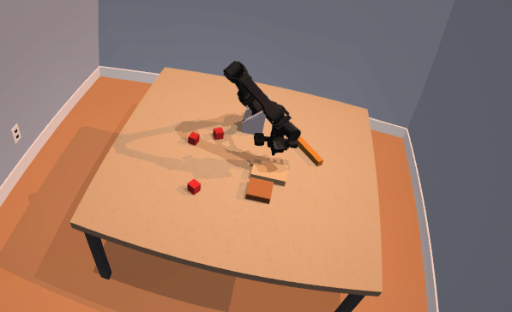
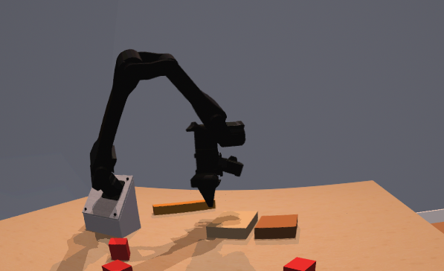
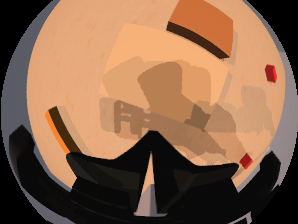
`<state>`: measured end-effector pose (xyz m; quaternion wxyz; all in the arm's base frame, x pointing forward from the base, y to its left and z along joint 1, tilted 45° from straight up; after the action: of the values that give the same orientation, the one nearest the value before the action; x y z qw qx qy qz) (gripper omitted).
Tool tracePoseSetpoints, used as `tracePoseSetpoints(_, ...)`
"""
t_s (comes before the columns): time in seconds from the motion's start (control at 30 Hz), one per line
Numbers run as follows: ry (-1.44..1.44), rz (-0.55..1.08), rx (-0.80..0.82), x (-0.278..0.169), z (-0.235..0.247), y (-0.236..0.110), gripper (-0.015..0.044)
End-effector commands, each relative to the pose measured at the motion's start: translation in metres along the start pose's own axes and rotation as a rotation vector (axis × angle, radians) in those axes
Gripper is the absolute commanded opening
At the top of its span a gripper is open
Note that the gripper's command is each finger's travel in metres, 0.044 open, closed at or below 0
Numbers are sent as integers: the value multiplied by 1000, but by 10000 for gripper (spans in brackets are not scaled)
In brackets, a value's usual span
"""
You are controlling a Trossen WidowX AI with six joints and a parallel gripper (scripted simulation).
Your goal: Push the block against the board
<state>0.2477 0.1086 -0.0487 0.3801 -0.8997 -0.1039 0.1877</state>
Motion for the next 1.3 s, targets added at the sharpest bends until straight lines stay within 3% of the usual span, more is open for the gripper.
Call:
tracePoseSetpoints(0.0,124,4,-5,-14,-7,3,0)
tracePoseSetpoints(0.3,226,5,-6,-24,-13,8,0)
tracePoseSetpoints(0.47,231,6,-9,-26,-14,60,0)
tracePoseSetpoints(1.27,231,5,-8,-10,-19,59,0)
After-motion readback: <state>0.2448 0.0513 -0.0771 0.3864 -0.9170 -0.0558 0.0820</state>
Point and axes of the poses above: the point midway between the two fingers, 35 mm back from their tips, its own y axis out along the fingers, its own z axis across the jaws, x = y × z, the point moved 5 cm from there along -y, back along the fingers, and after that the axes turned 12 degrees about -y, right-handed, at the moved point
